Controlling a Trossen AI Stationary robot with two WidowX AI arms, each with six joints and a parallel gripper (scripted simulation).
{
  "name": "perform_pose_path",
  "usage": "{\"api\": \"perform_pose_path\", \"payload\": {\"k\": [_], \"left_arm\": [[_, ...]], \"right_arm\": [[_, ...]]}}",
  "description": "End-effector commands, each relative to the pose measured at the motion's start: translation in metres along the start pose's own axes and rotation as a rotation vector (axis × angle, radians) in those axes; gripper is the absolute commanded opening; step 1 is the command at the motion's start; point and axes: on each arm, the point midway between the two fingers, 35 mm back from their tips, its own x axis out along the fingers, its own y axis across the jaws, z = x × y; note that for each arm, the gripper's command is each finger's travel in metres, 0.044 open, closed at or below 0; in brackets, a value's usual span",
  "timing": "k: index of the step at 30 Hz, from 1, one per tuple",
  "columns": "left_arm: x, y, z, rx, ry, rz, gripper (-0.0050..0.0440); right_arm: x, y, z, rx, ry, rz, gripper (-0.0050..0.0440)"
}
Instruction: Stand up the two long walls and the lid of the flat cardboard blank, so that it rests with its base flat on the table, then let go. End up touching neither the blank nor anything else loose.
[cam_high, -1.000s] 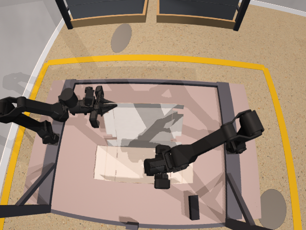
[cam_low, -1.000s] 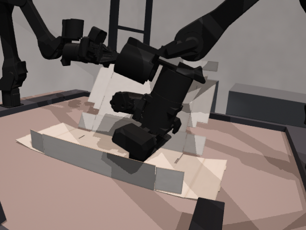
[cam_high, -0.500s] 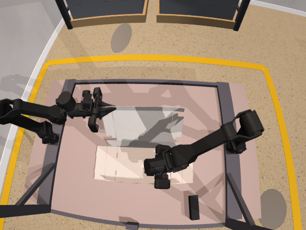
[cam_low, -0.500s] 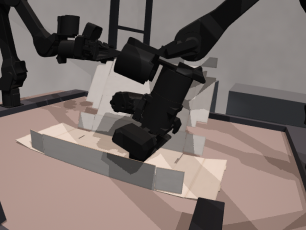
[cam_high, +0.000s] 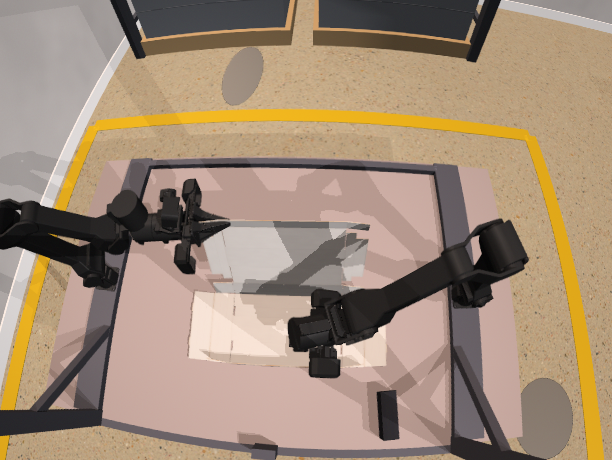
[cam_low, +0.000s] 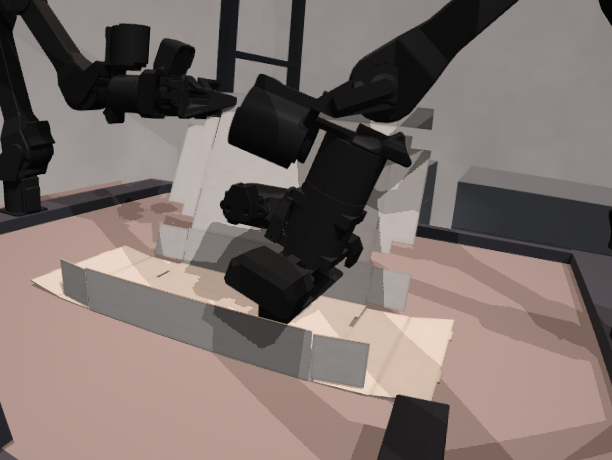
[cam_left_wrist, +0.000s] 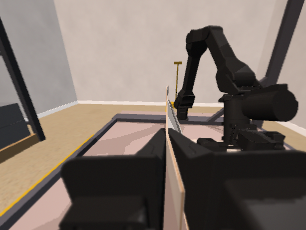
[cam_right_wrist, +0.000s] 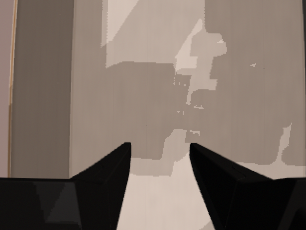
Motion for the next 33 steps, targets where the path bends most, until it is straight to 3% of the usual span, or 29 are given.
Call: {"api": "perform_pose_path", "payload": {"k": [1, 33], "left_arm": [[0.0, -0.007, 0.014, 0.034, -0.037, 0.005, 0.0], [-0.005, -0.052, 0.022, 0.24, -0.056, 0.011, 0.0]], "right_arm": [[0.022, -0.009, -0.026, 0.001, 0.097, -0.023, 0.0203], [0.02, -0.009, -0.022, 0.002, 0.095, -0.024, 0.0203]]}}
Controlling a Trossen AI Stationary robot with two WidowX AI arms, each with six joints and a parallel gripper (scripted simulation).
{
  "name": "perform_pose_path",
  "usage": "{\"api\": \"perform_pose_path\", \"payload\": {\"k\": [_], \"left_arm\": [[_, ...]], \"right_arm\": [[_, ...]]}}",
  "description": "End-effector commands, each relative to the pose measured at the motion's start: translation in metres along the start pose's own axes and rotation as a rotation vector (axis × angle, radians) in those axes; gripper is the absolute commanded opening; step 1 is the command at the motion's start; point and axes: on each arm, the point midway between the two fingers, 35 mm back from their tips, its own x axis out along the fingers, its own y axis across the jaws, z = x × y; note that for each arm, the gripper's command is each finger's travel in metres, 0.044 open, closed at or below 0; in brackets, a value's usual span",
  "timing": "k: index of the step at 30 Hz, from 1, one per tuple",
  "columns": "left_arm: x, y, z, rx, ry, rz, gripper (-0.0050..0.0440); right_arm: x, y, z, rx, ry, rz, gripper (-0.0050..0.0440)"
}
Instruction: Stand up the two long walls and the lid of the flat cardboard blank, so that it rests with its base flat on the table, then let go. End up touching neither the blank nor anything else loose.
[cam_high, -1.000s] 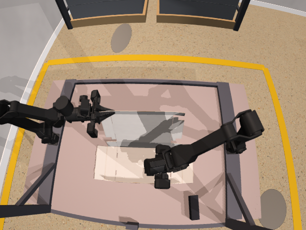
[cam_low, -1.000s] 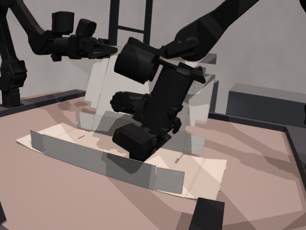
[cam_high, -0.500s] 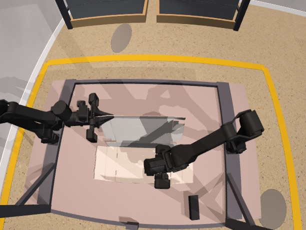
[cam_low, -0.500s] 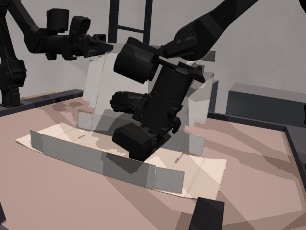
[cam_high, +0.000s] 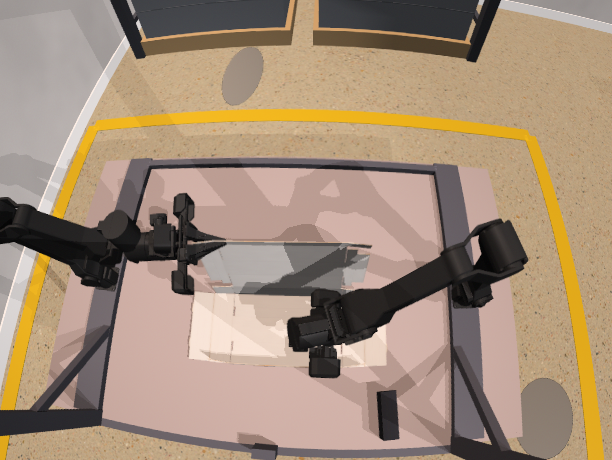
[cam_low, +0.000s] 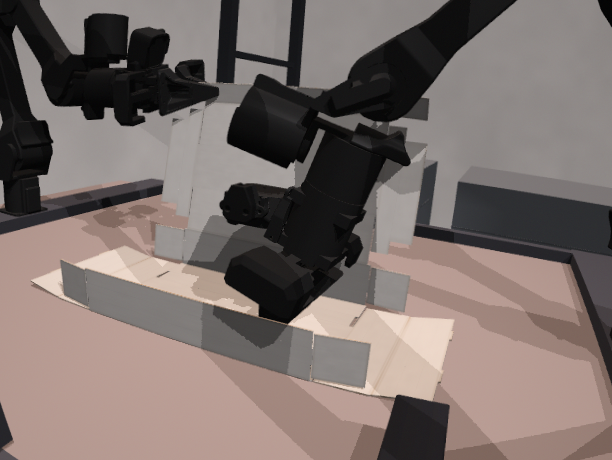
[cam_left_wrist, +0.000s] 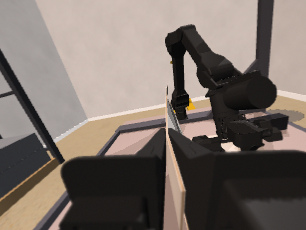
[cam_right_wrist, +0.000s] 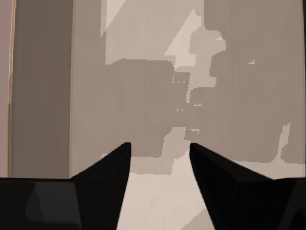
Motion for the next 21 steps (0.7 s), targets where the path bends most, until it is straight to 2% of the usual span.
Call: {"api": "perform_pose_path", "payload": {"k": [1, 21], "left_arm": [[0.0, -0.005, 0.014, 0.024, -0.034, 0.012, 0.0], [-0.003, -0.03, 0.02, 0.131, -0.043, 0.017, 0.0]], "right_arm": [[0.021, -0.009, -0.022, 0.003, 0.087, -0.024, 0.0203], [0.02, -0.011, -0.02, 0.005, 0.087, -0.027, 0.0203]]}}
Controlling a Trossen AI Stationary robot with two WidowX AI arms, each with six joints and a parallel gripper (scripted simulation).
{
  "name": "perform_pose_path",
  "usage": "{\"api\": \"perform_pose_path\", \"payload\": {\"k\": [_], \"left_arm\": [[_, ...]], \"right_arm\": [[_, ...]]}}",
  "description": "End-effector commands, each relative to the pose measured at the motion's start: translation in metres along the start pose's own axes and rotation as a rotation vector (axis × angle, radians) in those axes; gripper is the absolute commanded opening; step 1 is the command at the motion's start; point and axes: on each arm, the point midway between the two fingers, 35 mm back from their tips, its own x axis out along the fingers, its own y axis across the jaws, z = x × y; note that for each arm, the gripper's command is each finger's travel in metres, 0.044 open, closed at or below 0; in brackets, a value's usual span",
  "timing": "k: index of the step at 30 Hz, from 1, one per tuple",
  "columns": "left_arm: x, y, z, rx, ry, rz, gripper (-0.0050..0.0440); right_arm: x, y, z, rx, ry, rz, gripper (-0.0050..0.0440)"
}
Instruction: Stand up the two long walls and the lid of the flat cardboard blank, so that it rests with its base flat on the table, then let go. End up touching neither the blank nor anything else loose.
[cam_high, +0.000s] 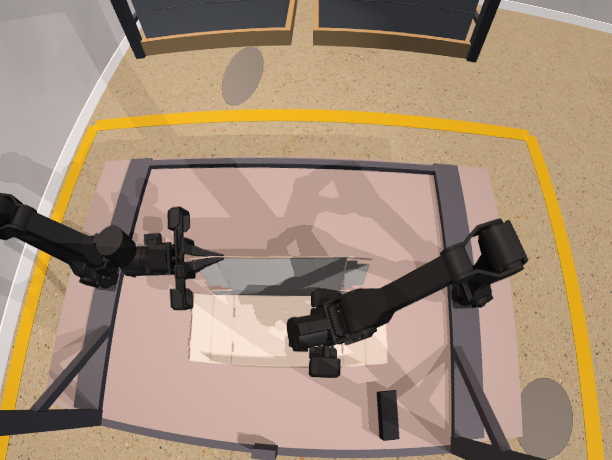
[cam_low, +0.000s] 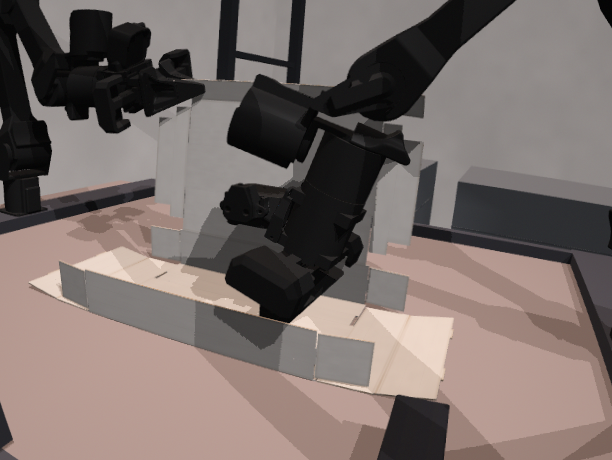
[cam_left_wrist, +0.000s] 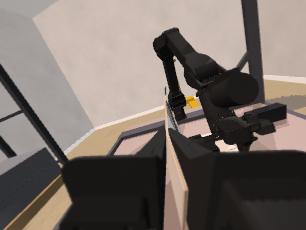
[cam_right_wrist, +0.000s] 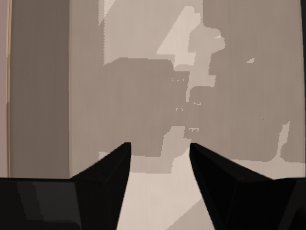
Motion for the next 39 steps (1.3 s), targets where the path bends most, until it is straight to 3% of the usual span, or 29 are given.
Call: {"api": "perform_pose_path", "payload": {"k": [1, 6, 15, 17, 20, 25, 32, 34, 39], "left_arm": [[0.001, -0.001, 0.012, 0.01, -0.032, 0.017, 0.0], [0.0, -0.009, 0.014, 0.031, -0.033, 0.019, 0.0], [-0.01, -0.032, 0.014, 0.172, -0.037, 0.036, 0.0214], [-0.01, -0.032, 0.014, 0.172, -0.037, 0.036, 0.0214], [-0.011, -0.034, 0.014, 0.172, -0.036, 0.036, 0.0278], [-0.015, -0.036, 0.016, 0.175, -0.035, 0.038, 0.0278], [-0.075, -0.045, 0.02, 0.201, -0.023, 0.065, 0.0278], [-0.075, -0.045, 0.02, 0.201, -0.023, 0.065, 0.0278], [-0.106, -0.044, 0.012, 0.216, -0.011, 0.078, 0.0278]], "right_arm": [[0.02, -0.011, -0.019, 0.007, 0.082, -0.029, 0.0203], [0.02, -0.011, -0.019, 0.008, 0.081, -0.029, 0.0203], [0.022, -0.005, -0.023, -0.007, 0.103, -0.013, 0.0203], [0.022, -0.005, -0.023, -0.007, 0.103, -0.013, 0.0203], [0.023, 0.006, -0.032, -0.015, 0.11, -0.006, 0.0203], [0.025, 0.014, -0.042, -0.011, 0.109, -0.014, 0.0203], [0.026, 0.002, -0.039, 0.011, 0.096, -0.047, 0.0203], [0.026, 0.002, -0.039, 0.011, 0.096, -0.047, 0.0203], [0.027, -0.023, -0.034, 0.031, 0.084, -0.063, 0.0203]]}}
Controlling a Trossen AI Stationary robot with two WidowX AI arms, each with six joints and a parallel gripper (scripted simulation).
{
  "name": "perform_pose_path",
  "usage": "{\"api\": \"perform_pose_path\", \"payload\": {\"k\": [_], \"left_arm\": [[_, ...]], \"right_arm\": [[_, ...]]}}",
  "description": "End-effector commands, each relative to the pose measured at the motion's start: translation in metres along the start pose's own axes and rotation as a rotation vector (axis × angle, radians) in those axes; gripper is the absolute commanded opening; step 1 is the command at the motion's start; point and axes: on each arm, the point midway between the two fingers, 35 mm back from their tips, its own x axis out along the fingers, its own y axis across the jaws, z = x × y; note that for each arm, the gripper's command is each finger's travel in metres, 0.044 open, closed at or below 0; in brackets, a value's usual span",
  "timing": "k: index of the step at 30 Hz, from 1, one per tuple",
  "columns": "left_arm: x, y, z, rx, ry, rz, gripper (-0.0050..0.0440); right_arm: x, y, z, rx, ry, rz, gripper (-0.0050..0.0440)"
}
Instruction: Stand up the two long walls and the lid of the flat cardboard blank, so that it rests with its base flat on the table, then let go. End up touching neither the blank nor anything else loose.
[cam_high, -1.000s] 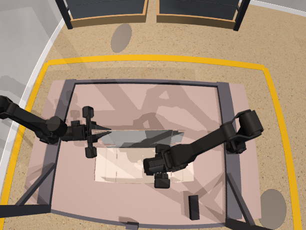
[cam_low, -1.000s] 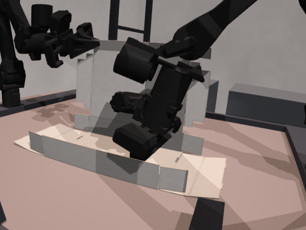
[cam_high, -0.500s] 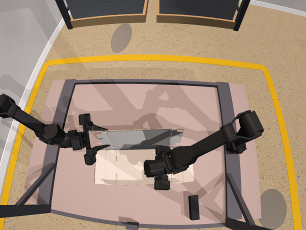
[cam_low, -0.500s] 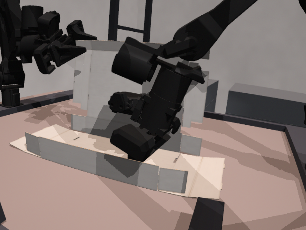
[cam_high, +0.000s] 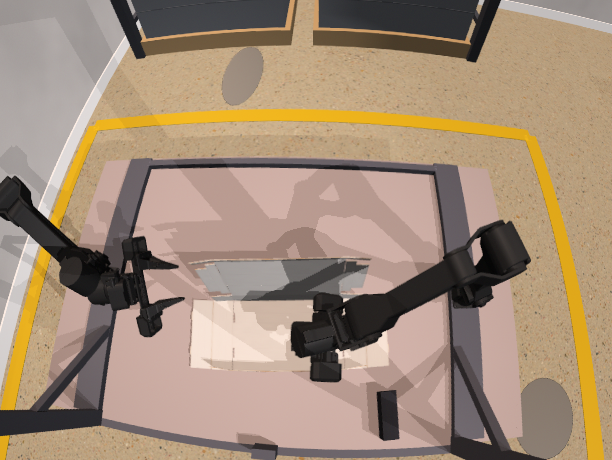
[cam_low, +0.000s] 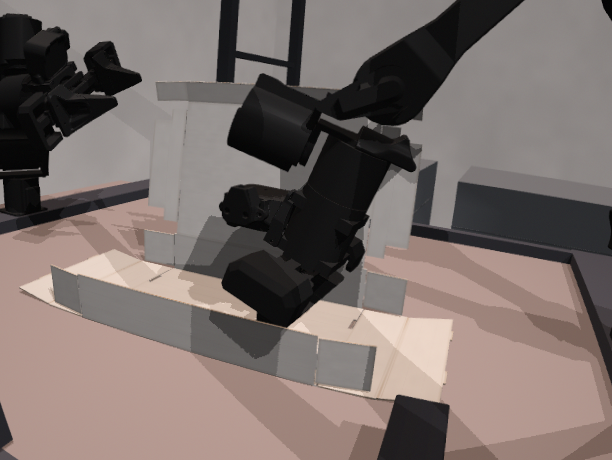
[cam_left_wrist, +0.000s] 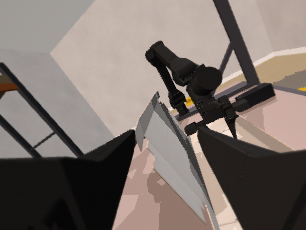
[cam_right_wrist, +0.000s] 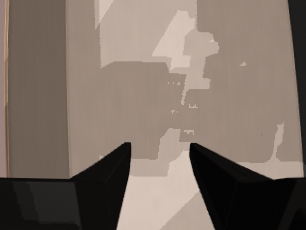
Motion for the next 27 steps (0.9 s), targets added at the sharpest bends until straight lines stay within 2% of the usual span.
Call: {"api": "perform_pose_path", "payload": {"k": [1, 4, 7, 10, 12, 16, 19, 21, 24, 27], "left_arm": [[-0.025, 0.004, 0.003, 0.002, 0.013, 0.016, 0.0278], [-0.025, 0.004, 0.003, 0.002, 0.013, 0.016, 0.0278], [-0.025, 0.004, 0.003, 0.002, 0.013, 0.016, 0.0278], [-0.025, 0.004, 0.003, 0.002, 0.013, 0.016, 0.0206], [-0.025, 0.004, 0.003, 0.002, 0.013, 0.016, 0.0206], [-0.025, 0.004, 0.003, 0.002, 0.013, 0.016, 0.011], [-0.025, 0.004, 0.003, 0.002, 0.013, 0.016, 0.0038], [-0.025, 0.004, 0.003, 0.002, 0.013, 0.016, 0.0], [-0.025, 0.004, 0.003, 0.002, 0.013, 0.016, 0.0], [-0.025, 0.004, 0.003, 0.002, 0.013, 0.016, 0.0]], "right_arm": [[0.026, -0.036, -0.031, 0.017, 0.115, -0.051, 0.0203], [0.025, -0.046, -0.025, 0.011, 0.106, -0.039, 0.0203], [0.022, -0.033, -0.017, -0.019, 0.103, 0.009, 0.0203], [0.013, -0.031, -0.01, -0.017, 0.105, 0.006, 0.0203], [0.013, -0.031, -0.01, -0.017, 0.105, 0.006, 0.0203], [-0.024, -0.025, 0.015, -0.012, 0.106, -0.005, 0.0203], [-0.06, -0.018, 0.043, -0.006, 0.055, -0.001, 0.0203], [-0.076, -0.016, 0.05, -0.004, 0.048, -0.002, 0.0203], [-0.082, -0.019, 0.037, -0.007, 0.112, -0.02, 0.0203], [-0.082, -0.02, 0.036, -0.007, 0.119, -0.022, 0.0203]]}}
